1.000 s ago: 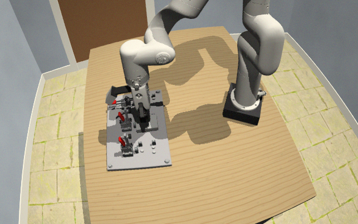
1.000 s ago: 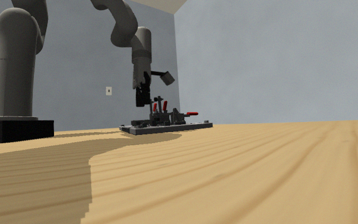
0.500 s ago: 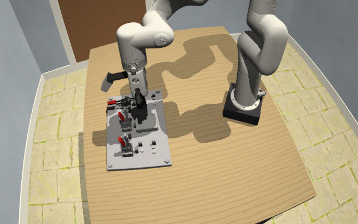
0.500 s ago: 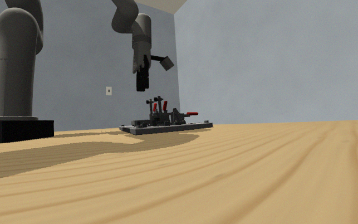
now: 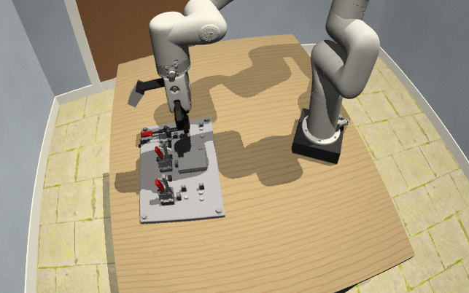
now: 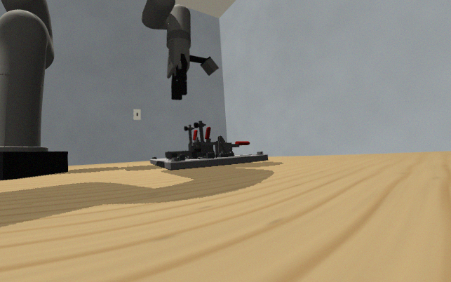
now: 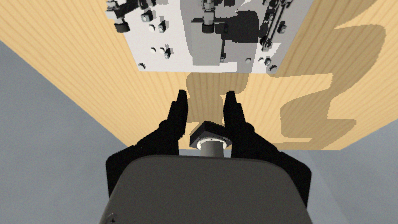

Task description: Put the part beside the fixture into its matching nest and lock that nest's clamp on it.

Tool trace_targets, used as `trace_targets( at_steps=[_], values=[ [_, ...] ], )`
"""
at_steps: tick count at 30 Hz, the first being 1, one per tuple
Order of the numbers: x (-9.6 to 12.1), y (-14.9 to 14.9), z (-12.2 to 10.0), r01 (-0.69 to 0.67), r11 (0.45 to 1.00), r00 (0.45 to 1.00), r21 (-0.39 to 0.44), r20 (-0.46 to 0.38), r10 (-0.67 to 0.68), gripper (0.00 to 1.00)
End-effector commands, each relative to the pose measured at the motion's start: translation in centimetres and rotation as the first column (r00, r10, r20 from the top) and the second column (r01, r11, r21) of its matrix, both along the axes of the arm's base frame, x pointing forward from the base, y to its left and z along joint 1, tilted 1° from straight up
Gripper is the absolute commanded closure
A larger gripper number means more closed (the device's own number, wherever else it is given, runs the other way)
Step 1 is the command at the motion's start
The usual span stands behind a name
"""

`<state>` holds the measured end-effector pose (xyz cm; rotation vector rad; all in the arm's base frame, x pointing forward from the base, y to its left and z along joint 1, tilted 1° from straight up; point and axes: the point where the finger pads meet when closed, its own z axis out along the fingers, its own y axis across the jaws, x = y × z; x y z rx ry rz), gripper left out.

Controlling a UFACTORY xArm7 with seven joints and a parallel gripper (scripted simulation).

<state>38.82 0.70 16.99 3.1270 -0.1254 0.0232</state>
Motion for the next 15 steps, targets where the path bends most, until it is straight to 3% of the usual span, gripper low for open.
trace_targets(
  at_steps=[1,15],
  values=[
    [0.4,0.0,0.2,0.000,1.000,1.000,0.000,0.005,0.000,0.53],
    [4.9,-0.4,0.3,0.000,1.000,1.000,0.000,0.005,0.000,0.53]
  ],
)
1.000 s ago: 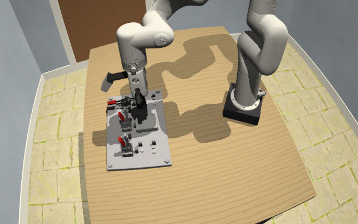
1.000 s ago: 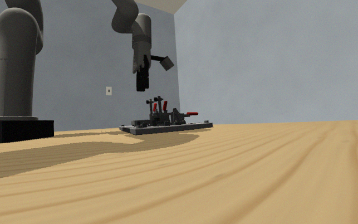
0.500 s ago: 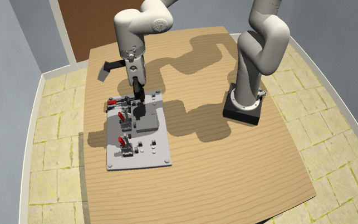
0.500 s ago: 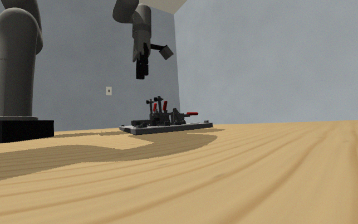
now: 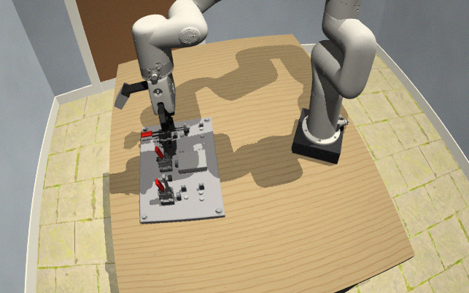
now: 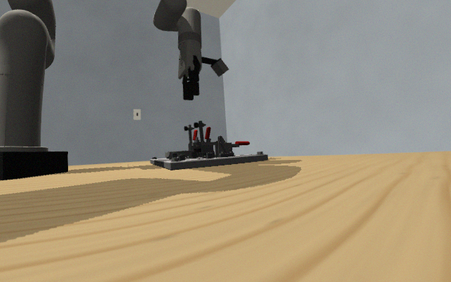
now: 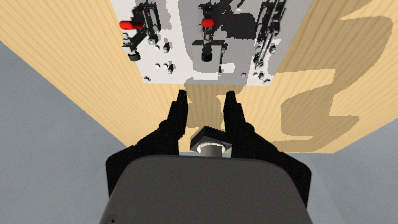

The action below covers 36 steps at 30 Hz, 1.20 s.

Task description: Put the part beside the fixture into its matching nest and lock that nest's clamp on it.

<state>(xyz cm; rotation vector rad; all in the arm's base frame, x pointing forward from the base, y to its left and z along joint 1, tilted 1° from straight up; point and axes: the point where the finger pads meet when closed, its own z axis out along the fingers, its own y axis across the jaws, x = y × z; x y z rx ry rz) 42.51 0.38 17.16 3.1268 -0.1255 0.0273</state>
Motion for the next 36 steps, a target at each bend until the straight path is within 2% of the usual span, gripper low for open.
trace_targets(
  at_steps=[1,7,13,26,36],
  values=[
    [1.2,-0.1,0.2,0.000,1.000,1.000,0.001,0.003,0.000,0.53],
    [3.5,-0.3,0.2,0.000,1.000,1.000,0.001,0.003,0.000,0.53],
    [4.6,-0.4,0.2,0.000,1.000,1.000,0.001,0.003,0.000,0.53],
    [4.8,-0.4,0.1,0.000,1.000,1.000,0.001,0.003,0.000,0.53],
    [4.8,-0.4,-1.4,0.000,1.000,1.000,0.001,0.003,0.000,0.53]
  ],
)
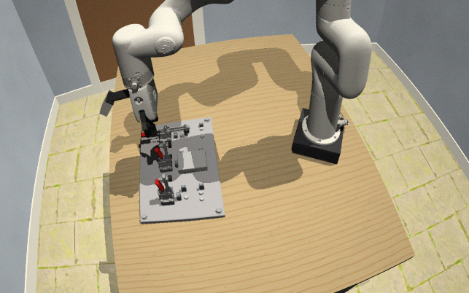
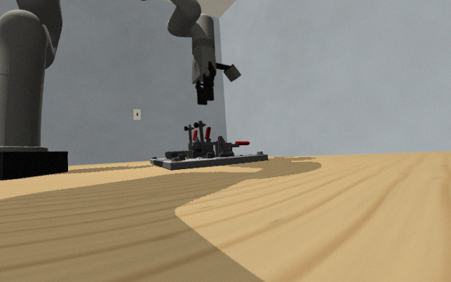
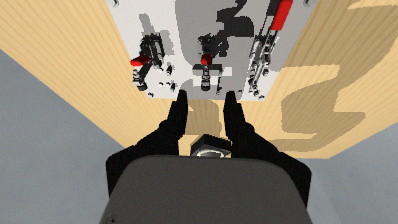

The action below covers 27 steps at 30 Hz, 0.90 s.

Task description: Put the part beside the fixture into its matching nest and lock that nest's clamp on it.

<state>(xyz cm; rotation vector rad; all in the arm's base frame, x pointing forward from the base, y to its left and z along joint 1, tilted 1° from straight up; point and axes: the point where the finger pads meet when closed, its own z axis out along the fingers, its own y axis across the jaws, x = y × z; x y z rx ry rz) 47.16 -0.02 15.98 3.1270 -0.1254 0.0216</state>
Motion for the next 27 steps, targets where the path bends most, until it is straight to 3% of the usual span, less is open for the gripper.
trace_targets(
  at_steps=[1,14,27],
  values=[
    [0.2,0.0,-0.5,0.000,1.000,1.000,0.000,0.006,0.000,0.53],
    [0.3,-0.1,-5.2,0.000,1.000,1.000,0.000,0.006,0.000,0.53],
    [0.3,-0.1,-7.6,0.000,1.000,1.000,0.000,0.006,0.000,0.53]
  ],
)
